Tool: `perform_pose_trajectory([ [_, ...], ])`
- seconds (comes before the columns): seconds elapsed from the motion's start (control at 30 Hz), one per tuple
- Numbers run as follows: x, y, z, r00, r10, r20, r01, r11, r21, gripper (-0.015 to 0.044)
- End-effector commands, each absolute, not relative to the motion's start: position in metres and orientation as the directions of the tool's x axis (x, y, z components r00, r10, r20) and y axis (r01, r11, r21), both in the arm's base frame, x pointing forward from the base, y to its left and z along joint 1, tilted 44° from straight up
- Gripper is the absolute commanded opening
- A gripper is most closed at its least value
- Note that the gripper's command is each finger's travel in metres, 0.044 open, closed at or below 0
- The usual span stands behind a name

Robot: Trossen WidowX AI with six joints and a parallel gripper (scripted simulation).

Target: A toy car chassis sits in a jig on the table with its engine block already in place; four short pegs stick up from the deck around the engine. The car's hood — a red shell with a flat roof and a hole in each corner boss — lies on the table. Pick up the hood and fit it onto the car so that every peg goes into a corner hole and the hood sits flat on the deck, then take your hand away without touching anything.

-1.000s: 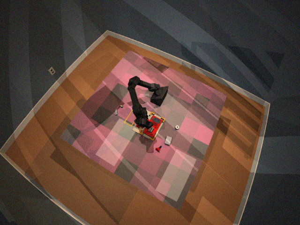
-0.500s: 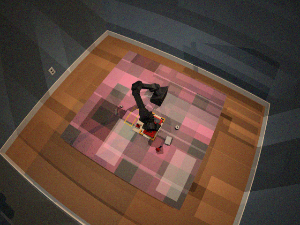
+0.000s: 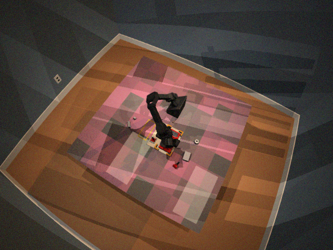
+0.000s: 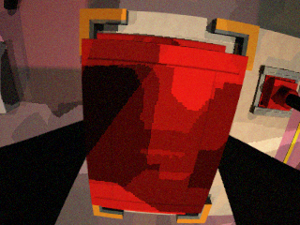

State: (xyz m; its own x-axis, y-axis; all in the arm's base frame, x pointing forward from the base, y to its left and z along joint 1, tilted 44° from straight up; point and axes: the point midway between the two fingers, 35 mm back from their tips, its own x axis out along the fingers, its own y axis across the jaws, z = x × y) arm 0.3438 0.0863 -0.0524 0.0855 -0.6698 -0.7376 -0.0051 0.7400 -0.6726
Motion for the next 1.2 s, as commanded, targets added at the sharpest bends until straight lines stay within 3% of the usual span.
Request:
perform_pose_trajectory([
  [0.0,0.343,0.072,-0.067,0.078,-0.677,-0.732,-0.01,0.733,-0.68,0.0],
  [1.17,0.342,0.063,-0.077,0.078,-0.678,-0.731,-0.01,0.733,-0.68,0.0],
])
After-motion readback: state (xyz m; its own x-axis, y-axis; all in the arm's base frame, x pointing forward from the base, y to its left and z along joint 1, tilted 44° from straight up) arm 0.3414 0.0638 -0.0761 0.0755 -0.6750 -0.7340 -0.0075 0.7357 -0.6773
